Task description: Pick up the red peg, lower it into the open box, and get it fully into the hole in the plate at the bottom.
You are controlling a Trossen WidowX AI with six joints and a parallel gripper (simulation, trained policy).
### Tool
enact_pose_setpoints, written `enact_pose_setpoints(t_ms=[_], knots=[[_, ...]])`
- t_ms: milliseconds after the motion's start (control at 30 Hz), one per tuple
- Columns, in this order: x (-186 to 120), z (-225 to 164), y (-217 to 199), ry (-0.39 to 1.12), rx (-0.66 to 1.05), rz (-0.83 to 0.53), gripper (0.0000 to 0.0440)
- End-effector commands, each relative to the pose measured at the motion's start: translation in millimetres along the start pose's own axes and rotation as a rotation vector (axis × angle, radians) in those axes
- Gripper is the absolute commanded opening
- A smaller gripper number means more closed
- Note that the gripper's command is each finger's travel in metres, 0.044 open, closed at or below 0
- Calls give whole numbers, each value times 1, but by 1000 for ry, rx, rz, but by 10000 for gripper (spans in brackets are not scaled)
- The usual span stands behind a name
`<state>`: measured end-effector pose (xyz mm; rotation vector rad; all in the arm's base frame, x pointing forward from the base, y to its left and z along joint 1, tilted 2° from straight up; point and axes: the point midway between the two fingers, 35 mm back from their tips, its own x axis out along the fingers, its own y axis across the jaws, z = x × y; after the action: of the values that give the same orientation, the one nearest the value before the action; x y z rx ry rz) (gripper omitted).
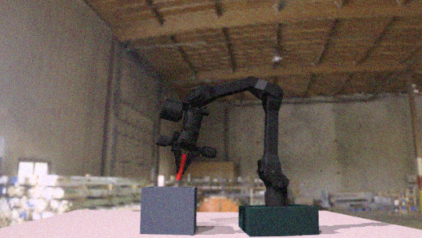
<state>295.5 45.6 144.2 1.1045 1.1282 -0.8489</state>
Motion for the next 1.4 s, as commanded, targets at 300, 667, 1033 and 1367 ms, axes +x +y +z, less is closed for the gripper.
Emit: enact_pose_setpoints(t_ms=[300, 667, 1033, 1367], knots=[[12, 26, 1, -4, 2, -48, 0], [37, 43, -1, 7, 0, -91, 0], [65, 50, 0, 34, -9, -106, 0], [88, 55, 1, 49, -37, -115, 0]])
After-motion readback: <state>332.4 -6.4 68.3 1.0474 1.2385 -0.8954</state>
